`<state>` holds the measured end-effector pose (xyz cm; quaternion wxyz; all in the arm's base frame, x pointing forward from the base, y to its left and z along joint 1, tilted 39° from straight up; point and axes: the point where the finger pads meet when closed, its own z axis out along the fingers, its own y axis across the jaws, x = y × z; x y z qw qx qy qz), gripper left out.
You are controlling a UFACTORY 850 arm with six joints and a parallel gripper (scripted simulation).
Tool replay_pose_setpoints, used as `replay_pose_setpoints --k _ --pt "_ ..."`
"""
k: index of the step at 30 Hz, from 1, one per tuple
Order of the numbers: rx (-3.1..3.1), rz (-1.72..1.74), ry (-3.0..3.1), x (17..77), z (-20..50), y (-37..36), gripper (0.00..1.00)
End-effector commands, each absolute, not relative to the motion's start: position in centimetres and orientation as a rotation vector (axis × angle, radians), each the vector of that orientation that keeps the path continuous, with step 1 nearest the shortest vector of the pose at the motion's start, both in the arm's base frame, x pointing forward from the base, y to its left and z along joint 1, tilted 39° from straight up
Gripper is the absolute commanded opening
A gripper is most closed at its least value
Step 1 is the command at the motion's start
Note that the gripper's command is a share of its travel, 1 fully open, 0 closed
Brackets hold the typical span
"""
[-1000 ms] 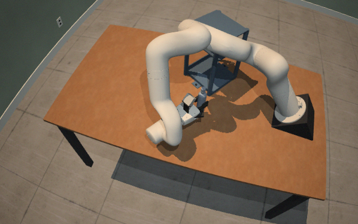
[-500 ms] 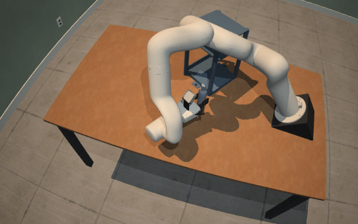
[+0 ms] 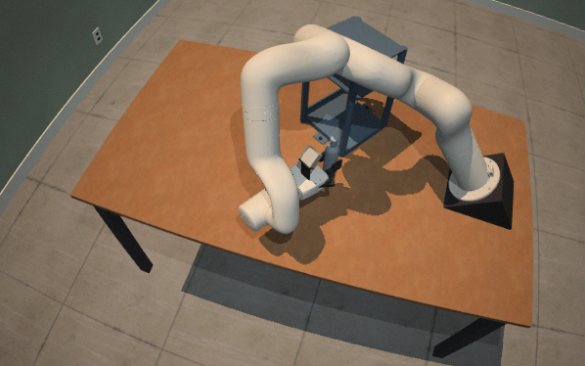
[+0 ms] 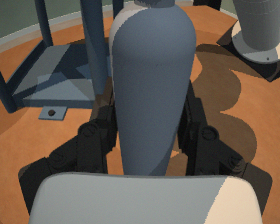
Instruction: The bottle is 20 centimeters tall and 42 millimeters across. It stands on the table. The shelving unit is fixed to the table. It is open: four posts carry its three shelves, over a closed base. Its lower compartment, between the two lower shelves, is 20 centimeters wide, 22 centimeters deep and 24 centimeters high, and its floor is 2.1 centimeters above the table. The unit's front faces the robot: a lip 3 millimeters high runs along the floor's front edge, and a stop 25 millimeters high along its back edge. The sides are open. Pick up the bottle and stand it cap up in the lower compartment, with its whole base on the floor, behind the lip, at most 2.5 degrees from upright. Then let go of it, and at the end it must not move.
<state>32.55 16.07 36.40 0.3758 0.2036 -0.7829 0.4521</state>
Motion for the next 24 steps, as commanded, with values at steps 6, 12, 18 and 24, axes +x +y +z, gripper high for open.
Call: replay_pose_setpoints --k 6,12,18,24 --pt "0.521 1.157 -2.004 31.9 35.9 14.7 0.0" --pt "0.521 1.157 -2.004 31.1 35.4 13.1 0.0" --pt "0.521 1.157 -2.004 30.8 35.1 12.4 0.0" --pt "0.521 1.157 -2.004 30.6 35.0 12.0 0.0"
